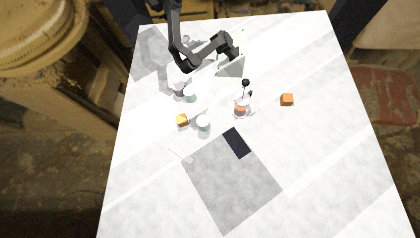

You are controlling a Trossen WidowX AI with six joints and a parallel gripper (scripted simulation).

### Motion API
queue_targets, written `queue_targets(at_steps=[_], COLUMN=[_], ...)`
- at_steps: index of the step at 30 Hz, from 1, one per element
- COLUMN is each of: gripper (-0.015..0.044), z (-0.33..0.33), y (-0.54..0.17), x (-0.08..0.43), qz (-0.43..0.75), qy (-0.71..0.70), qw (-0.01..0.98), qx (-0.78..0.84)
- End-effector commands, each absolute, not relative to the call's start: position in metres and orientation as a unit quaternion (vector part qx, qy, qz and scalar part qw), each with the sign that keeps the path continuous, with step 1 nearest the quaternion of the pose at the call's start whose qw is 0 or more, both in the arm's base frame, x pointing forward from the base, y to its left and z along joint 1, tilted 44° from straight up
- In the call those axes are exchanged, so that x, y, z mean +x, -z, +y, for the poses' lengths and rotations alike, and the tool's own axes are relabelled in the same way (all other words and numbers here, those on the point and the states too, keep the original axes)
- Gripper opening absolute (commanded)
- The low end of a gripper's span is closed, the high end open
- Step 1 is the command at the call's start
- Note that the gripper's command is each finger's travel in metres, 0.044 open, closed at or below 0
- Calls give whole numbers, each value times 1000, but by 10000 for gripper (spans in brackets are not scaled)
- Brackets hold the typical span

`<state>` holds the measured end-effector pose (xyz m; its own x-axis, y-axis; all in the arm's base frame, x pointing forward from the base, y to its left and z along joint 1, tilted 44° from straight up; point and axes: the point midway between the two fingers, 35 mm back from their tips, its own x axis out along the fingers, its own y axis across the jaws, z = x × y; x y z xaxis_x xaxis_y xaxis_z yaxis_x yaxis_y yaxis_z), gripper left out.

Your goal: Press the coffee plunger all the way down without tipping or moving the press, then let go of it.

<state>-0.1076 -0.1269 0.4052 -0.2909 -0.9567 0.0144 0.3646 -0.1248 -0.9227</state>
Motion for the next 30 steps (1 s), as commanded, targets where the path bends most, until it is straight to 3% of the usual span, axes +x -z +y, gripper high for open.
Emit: queue_targets(at_steps=[1,8,18,24,30], gripper=[426,440,440,440,440], z=[-126,-85,44,133,212], y=[-405,-405,-372,-338,-301], x=[-110,-171,-243,-243,-211], qz=[440,379,216,101,-1], qy=[676,812,969,990,959], qw=[489,385,120,-66,-244], qx=[-331,-220,-23,74,145])
